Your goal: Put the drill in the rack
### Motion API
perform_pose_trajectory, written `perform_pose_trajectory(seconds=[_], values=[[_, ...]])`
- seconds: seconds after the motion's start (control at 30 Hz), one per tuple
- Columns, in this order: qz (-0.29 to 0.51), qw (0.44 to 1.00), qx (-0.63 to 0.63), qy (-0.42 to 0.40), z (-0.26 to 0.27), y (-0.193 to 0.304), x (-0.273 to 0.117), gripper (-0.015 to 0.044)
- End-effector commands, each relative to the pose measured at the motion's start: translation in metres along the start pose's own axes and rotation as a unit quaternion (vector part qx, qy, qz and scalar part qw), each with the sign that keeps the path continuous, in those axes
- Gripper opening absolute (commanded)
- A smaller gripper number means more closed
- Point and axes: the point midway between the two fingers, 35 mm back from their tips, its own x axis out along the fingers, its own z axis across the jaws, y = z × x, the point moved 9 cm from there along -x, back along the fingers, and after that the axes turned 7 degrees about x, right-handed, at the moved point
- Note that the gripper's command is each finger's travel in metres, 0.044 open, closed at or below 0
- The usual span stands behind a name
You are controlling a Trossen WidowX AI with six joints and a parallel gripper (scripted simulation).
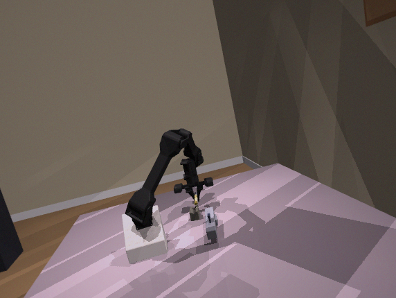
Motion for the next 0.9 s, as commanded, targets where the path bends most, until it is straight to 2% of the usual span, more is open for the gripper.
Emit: perform_pose_trajectory(seconds=[0.0,0.33,0.87], values=[[-0.002,1.0,0.001,0.001,0.009,-0.002,-0.001,0.0],[-0.002,1.0,0.001,0.0,0.024,-0.005,-0.001,0.0],[-0.002,1.0,0.001,0.001,0.023,-0.005,0.026,0.0]])
